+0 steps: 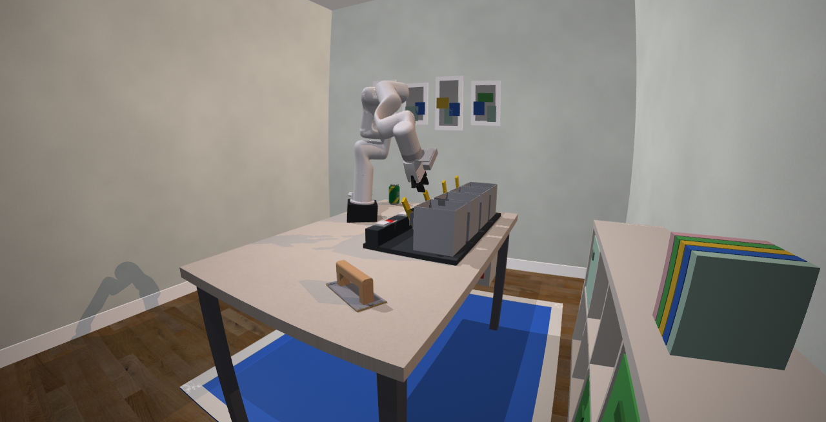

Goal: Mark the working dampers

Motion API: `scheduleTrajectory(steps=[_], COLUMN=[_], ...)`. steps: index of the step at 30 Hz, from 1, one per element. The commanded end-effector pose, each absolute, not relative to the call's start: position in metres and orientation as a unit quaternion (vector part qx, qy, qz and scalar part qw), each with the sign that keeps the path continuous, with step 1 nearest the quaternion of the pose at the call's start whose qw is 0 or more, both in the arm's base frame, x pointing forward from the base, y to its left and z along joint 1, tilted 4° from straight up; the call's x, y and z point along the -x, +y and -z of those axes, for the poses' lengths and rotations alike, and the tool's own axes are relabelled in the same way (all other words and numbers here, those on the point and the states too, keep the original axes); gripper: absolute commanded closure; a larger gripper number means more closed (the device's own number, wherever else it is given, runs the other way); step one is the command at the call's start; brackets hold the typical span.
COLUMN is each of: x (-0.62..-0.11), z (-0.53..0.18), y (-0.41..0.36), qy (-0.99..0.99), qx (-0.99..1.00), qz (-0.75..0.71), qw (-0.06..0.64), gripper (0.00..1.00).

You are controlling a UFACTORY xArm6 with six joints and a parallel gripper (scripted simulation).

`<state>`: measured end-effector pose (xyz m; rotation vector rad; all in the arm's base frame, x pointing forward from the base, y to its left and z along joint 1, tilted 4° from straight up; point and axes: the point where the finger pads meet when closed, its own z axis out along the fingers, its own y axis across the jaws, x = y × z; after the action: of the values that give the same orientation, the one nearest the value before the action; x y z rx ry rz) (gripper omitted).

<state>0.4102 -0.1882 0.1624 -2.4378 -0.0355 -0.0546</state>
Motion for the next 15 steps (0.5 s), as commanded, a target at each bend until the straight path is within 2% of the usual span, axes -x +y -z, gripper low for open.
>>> scheduleTrajectory(steps=[1,6,10,12,15], x=[-0.411,-0.413,-0.437,-0.437,-0.455], z=[-0.169,-0.171,-0.187,-0.187,-0.199], y=[-0.193,-0.192,-0.168,-0.168,-0.150], qy=[-0.014,-0.014,-0.013,-0.013,-0.012], qx=[0.939,0.941,0.963,0.963,0.975], qz=[0.022,0.023,0.029,0.029,0.032], qw=[0.343,0.338,0.269,0.269,0.218], gripper=[0.61,0.61,0.61,0.61,0.61])
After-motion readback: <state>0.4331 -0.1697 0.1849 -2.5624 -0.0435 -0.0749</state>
